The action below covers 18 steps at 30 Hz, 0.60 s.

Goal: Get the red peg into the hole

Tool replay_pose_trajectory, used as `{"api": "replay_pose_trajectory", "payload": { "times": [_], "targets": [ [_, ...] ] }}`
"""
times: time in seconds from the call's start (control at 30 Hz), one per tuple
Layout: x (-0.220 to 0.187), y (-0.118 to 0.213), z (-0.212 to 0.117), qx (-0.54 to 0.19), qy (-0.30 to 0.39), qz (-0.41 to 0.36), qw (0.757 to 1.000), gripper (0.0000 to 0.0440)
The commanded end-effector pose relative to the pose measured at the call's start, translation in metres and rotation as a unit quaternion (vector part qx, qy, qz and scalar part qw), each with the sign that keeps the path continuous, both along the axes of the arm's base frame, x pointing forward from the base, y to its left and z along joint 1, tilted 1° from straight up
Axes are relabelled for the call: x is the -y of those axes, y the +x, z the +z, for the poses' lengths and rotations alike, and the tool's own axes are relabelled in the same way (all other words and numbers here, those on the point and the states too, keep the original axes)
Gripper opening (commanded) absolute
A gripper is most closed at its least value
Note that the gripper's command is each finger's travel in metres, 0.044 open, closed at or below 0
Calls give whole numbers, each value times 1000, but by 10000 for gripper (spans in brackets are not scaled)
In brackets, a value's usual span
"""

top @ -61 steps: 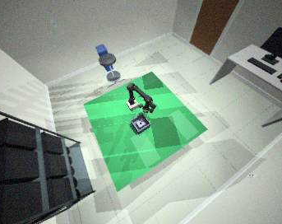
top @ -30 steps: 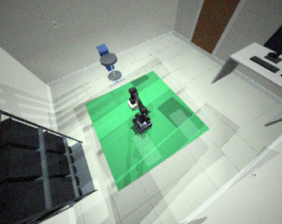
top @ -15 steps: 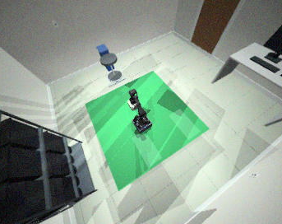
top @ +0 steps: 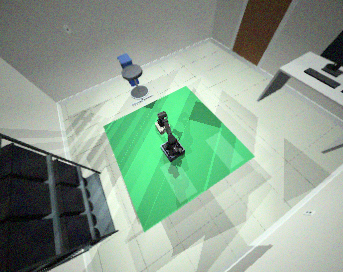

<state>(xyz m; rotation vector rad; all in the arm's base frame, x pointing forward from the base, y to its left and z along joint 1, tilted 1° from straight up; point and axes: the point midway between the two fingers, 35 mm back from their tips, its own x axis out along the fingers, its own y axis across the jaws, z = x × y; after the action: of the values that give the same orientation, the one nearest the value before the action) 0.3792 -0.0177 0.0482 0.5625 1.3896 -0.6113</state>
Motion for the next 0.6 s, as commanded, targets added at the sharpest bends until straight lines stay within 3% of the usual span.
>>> {"api": "replay_pose_trajectory", "payload": {
  "times": [0.0, 0.37, 0.57],
  "targets": [
    [-1, 16, 8, 6, 19, 3, 1000, 440],
    [-16, 58, 34, 55, 61, 18, 996, 440],
    [-16, 59, 35, 58, 63, 19, 996, 440]
  ]
}}
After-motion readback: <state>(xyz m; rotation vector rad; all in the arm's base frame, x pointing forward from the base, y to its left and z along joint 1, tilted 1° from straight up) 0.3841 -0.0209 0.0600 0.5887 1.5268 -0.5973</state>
